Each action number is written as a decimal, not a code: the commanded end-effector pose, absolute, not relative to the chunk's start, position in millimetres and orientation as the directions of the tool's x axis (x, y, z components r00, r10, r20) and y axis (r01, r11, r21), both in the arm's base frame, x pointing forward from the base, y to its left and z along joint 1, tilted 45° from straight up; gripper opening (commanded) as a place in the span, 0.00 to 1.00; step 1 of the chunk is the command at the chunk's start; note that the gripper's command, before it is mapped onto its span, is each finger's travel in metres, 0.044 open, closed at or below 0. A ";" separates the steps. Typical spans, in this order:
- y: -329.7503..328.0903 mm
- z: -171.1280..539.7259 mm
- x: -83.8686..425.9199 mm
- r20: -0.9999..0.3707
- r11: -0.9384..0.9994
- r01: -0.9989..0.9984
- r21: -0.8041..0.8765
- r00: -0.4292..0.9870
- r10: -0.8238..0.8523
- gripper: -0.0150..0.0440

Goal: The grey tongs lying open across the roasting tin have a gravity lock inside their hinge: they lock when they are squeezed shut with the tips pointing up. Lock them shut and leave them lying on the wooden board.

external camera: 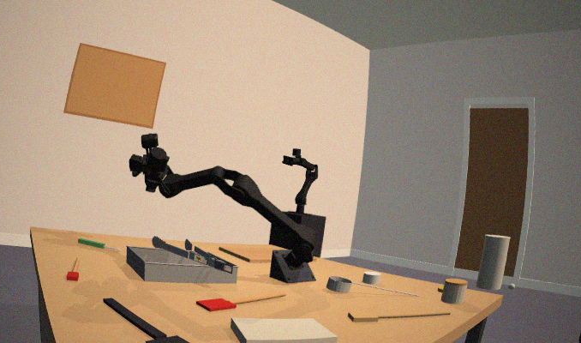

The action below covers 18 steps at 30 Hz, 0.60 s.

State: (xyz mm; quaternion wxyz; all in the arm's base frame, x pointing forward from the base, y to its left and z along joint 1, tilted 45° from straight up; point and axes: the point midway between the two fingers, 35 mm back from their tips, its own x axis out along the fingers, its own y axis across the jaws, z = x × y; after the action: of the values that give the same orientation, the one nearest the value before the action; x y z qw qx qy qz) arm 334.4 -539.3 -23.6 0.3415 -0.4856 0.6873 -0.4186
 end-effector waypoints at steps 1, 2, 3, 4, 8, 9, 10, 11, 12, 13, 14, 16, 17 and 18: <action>-539.3 -23.6 334.4 -0.063 0.178 -0.382 -0.907 -0.295 -0.953 0.98; -539.3 -23.8 335.7 -0.068 0.181 -0.389 -0.903 -0.288 -0.955 1.00; -539.4 -24.1 338.1 -0.077 0.188 -0.405 -0.895 -0.274 -0.959 1.00; -539.3 -24.8 341.8 -0.093 0.197 -0.427 -0.882 -0.253 -0.963 1.00; -534.0 -31.9 364.6 -0.216 0.243 -0.573 -0.783 -0.116 -0.969 1.00; -530.7 -34.7 370.4 -0.258 0.251 -0.612 -0.750 -0.079 -0.963 1.00; -526.6 -37.8 375.9 -0.302 0.256 -0.650 -0.716 -0.043 -0.952 1.00; -521.8 -41.1 380.8 -0.347 0.258 -0.685 -0.681 -0.009 -0.938 1.00; -516.2 -44.5 385.2 -0.393 0.258 -0.719 -0.646 0.023 -0.919 1.00; -509.8 -47.9 389.0 -0.440 0.256 -0.750 -0.610 0.052 -0.896 1.00; -502.9 -51.2 392.1 -0.486 0.252 -0.777 -0.576 0.078 -0.871 1.00; -486.3 -57.8 397.1 -0.579 0.237 -0.828 -0.507 0.124 -0.805 1.00; -476.9 -60.8 398.7 -0.625 0.227 -0.851 -0.474 0.144 -0.767 1.00; -466.9 -63.6 399.7 -0.670 0.215 -0.871 -0.442 0.160 -0.725 1.00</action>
State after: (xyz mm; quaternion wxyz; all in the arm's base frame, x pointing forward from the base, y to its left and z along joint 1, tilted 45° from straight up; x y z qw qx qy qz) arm 397.7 -491.8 -51.6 0.4244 -0.6168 0.6629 -0.0033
